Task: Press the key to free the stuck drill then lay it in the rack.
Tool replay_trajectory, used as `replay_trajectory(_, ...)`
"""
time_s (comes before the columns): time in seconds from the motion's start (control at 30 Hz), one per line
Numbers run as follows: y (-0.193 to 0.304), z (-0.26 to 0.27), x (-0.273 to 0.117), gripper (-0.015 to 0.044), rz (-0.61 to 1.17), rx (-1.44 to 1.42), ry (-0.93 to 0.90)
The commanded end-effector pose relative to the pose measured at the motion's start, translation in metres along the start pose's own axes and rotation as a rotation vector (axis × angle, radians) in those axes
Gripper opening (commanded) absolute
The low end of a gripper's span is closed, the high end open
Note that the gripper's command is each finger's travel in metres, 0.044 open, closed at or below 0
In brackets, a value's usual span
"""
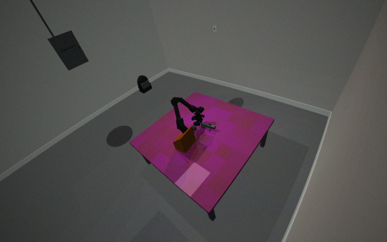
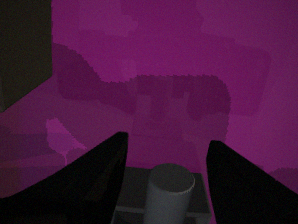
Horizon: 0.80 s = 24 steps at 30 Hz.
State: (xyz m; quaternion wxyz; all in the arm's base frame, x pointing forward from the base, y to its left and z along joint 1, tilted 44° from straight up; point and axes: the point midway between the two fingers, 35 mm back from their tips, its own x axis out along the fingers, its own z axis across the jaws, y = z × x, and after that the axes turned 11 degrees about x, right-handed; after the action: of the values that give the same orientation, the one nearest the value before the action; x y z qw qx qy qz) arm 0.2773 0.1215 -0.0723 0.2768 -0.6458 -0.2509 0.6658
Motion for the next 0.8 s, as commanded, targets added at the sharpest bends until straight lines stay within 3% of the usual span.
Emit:
replay_trajectory(0.0, -0.0001, -0.0002, -0.0004, 0.0073, 0.000, 0.000, 0.001)
replay_trajectory(0.27, -0.0001, -0.0002, -0.0004, 0.0000, 0.000, 0.000, 0.001)
replay_trajectory(0.77, -0.0095, 0.0022, -0.0005, 0.0000, -0.006, 0.008, -0.005)
